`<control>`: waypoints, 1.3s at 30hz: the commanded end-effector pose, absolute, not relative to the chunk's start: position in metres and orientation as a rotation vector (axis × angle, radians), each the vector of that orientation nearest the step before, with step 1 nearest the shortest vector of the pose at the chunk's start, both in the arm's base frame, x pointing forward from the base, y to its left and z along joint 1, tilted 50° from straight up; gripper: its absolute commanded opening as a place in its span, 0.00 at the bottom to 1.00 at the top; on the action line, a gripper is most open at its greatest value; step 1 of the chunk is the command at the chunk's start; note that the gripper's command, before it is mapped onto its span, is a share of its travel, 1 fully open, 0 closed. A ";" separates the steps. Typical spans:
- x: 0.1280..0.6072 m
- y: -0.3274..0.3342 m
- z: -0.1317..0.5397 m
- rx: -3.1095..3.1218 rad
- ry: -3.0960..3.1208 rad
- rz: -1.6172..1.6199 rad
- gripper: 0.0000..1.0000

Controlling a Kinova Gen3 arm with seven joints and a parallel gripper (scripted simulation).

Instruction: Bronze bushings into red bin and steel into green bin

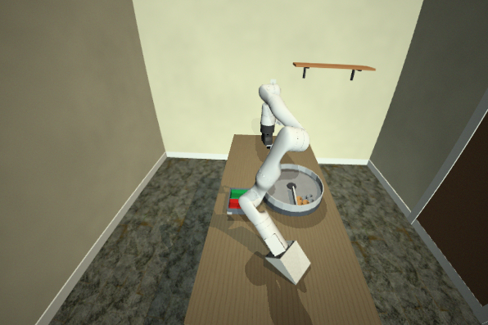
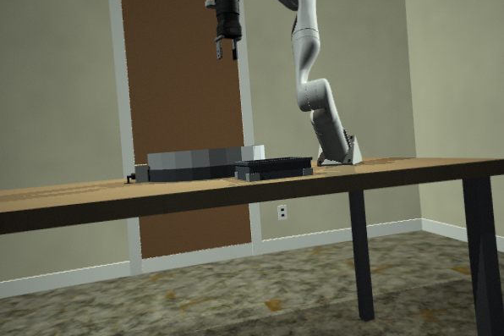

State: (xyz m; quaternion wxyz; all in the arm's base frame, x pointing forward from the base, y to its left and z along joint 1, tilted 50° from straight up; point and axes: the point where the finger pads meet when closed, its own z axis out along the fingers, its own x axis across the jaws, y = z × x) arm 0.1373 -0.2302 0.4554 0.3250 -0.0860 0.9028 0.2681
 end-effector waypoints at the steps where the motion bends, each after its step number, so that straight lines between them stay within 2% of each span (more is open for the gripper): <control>1: 0.137 -0.230 0.456 -0.225 2.366 0.703 1.00; 14: 0.137 -0.230 0.456 -0.225 2.366 0.703 1.00; 15: 0.140 -0.232 0.448 -0.143 2.384 0.735 0.34; 19: 0.151 -0.239 0.419 0.192 2.431 0.861 0.34; 25: 0.151 -0.239 0.419 0.195 2.431 0.862 0.34; 30: 0.165 -0.247 0.382 0.632 2.435 1.007 0.34; 39: 0.174 -0.252 0.360 0.903 2.406 1.086 0.34</control>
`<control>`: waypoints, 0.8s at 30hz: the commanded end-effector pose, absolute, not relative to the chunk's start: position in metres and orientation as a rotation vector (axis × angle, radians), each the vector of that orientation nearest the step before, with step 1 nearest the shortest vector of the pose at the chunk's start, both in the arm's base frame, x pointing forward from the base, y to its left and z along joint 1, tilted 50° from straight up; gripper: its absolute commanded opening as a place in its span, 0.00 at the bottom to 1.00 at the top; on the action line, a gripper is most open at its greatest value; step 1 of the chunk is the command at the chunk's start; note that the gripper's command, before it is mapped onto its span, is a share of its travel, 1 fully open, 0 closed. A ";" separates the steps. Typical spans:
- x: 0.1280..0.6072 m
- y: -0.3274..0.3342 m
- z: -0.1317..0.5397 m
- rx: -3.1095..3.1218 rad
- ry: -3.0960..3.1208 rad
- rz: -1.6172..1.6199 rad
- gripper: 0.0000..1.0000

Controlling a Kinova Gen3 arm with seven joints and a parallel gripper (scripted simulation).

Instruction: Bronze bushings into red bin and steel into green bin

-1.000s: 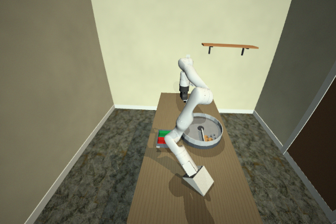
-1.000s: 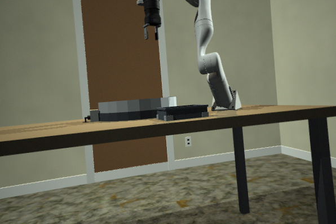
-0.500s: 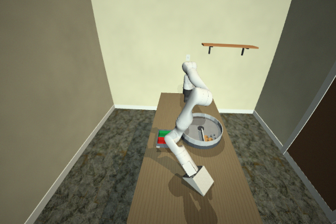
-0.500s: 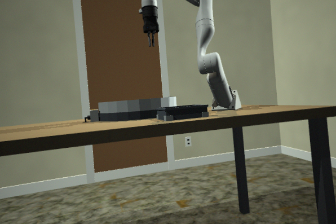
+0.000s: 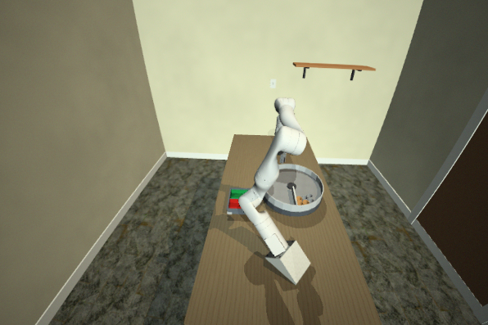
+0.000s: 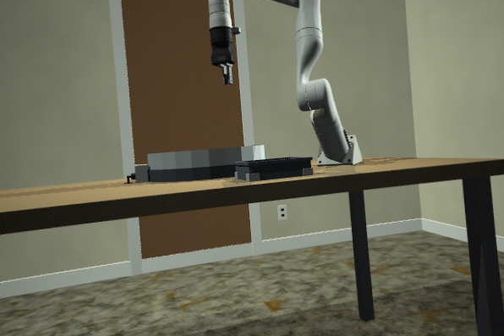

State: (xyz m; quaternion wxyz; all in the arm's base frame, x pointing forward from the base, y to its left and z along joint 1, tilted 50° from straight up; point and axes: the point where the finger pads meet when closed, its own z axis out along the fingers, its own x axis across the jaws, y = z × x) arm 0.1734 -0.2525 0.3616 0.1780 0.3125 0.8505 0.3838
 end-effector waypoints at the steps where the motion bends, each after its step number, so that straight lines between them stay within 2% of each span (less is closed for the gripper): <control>1: 0.177 -0.254 0.352 0.994 2.390 1.111 0.34; 24: 0.210 -0.274 0.264 2.083 1.972 1.332 0.34</control>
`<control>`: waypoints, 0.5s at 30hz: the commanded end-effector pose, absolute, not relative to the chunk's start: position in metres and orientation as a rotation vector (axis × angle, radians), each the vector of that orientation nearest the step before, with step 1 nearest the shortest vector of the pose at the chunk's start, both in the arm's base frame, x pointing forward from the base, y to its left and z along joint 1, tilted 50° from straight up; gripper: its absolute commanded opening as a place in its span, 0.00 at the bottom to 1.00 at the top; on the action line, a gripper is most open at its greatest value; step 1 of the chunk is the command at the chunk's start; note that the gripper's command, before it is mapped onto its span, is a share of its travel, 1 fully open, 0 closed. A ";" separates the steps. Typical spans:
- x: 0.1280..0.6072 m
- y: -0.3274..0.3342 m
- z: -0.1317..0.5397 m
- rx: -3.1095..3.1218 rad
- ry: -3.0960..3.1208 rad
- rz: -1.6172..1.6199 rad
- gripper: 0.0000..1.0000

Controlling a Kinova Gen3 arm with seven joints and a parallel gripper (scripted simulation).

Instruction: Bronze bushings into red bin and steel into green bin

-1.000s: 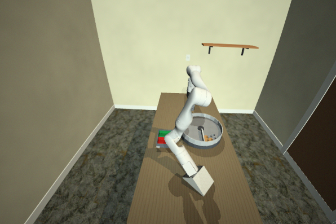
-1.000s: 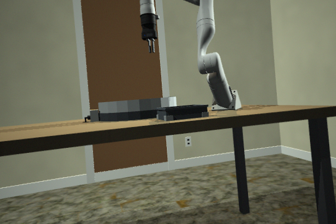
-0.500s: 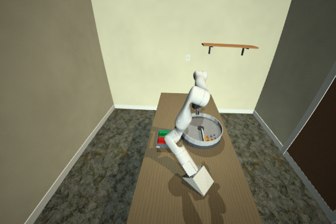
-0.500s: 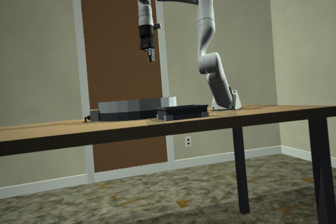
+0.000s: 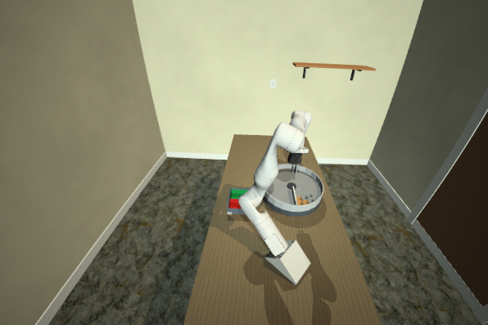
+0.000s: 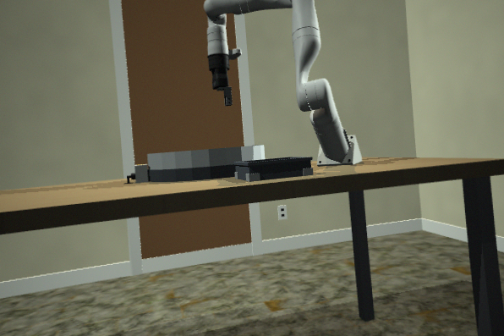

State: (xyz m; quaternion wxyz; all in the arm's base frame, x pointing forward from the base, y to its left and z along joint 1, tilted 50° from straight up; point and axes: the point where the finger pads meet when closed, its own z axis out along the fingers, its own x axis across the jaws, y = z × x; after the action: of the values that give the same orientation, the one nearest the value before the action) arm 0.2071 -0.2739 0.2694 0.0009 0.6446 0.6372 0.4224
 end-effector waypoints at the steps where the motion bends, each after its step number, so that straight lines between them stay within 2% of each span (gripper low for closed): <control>1: 0.213 -0.276 0.256 2.171 1.917 1.343 0.34; 15: 0.236 -0.290 0.197 2.832 1.347 1.373 0.34</control>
State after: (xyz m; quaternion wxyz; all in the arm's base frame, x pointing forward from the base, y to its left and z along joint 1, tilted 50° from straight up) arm 0.2307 -0.2911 0.2022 -0.1296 0.8142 0.3993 0.4011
